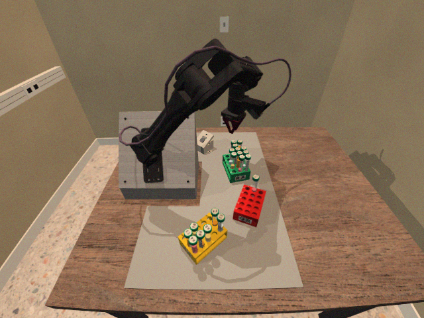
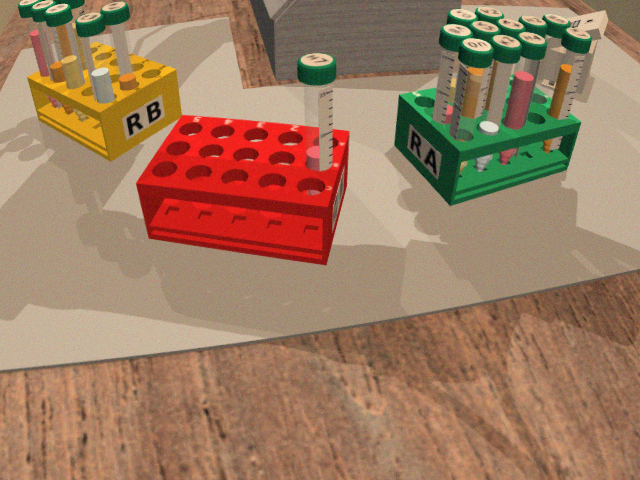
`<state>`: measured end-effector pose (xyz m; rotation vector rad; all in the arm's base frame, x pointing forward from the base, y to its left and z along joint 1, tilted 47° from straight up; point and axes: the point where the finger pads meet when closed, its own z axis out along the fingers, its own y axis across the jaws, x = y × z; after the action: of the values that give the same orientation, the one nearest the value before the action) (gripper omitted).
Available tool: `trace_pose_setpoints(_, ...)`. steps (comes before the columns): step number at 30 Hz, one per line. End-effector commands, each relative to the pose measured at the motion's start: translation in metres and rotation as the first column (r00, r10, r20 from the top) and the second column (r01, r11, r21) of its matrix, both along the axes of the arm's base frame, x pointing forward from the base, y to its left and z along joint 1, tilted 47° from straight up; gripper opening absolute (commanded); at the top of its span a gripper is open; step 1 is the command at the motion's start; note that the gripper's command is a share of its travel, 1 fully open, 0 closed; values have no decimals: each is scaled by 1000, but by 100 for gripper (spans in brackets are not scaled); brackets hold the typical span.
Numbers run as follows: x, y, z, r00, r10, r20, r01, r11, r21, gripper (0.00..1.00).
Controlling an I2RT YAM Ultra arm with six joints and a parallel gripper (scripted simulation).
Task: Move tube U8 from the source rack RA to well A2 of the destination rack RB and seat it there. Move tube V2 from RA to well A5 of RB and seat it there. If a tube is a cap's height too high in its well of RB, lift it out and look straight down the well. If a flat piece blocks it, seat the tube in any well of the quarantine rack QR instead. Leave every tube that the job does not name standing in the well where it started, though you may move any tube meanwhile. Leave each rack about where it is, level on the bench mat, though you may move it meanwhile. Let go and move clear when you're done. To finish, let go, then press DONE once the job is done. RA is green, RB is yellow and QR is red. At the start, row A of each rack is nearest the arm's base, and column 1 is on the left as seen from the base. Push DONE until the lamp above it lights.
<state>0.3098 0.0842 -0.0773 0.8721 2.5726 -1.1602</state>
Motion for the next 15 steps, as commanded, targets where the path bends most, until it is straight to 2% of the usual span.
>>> trace_pose_setpoints(1,0,2,-3,999,48,11,-48,999,-2,30)
trace_pose_setpoints(5,-2,-12,-14,1000,30,-8,-30,999,-14,30)
trace_pose_setpoints(9,-3,-15,-17,1000,30,-10,-30,999,-15,30)
trace_pose_setpoints(11,-1,-9,-15,999,50,4,-50,999,-7,30)
trace_pose_setpoints(15,-4,-21,-24,999,31,-10,-32,999,-15,30)
